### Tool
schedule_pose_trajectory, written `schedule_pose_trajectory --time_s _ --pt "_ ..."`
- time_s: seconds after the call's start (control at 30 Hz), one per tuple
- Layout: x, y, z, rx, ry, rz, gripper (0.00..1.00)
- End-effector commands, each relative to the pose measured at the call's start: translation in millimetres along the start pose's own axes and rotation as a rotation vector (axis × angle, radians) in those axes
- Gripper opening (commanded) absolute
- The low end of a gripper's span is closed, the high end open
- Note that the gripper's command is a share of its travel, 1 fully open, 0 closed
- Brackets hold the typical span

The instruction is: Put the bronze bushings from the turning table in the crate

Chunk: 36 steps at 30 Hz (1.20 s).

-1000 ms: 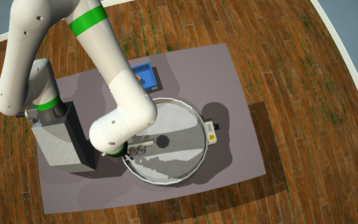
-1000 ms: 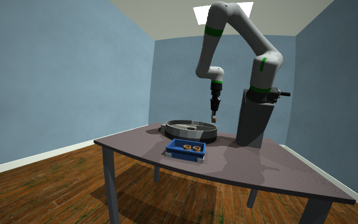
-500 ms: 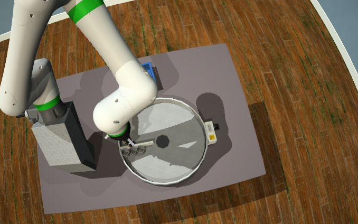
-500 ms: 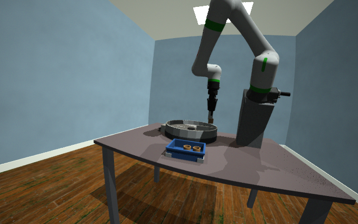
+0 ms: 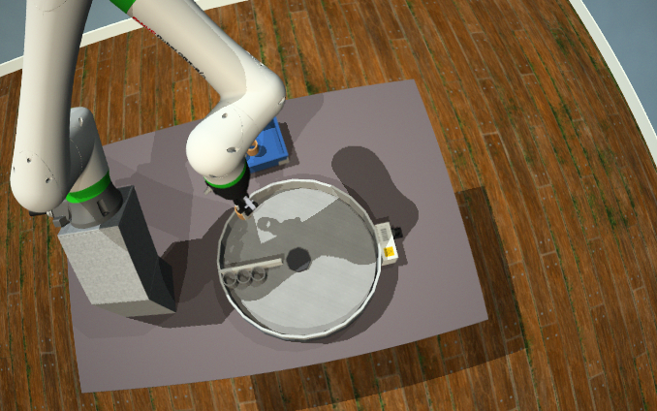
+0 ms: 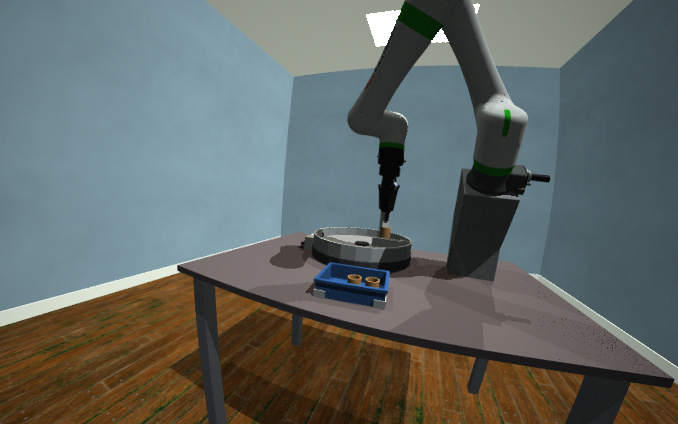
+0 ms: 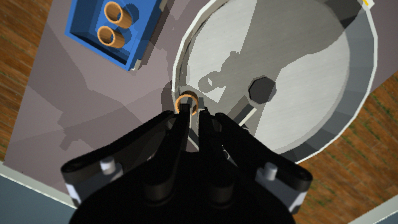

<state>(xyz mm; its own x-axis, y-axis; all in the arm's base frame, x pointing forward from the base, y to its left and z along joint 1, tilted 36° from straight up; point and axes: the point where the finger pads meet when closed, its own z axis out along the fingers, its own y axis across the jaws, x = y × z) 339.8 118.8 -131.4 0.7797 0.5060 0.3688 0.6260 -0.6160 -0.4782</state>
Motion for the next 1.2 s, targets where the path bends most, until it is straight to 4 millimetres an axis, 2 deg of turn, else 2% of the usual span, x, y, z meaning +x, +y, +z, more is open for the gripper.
schedule_pose_trajectory --time_s 0.0,0.37,0.43,0.67,0.87,1.17 --pt "48.6 -31.7 -0.6 -0.013 -0.014 0.005 0.00" --pt "144.9 -102.7 1.8 -0.013 -0.014 0.005 0.00" --pt "144.9 -102.7 1.8 -0.013 -0.014 0.005 0.00" --pt "186.7 -133.5 2.9 -0.013 -0.014 0.005 0.00" --pt "204.3 -146.5 3.4 -0.013 -0.014 0.005 0.00" --pt "208.3 -149.4 3.5 -0.013 -0.014 0.005 0.00"
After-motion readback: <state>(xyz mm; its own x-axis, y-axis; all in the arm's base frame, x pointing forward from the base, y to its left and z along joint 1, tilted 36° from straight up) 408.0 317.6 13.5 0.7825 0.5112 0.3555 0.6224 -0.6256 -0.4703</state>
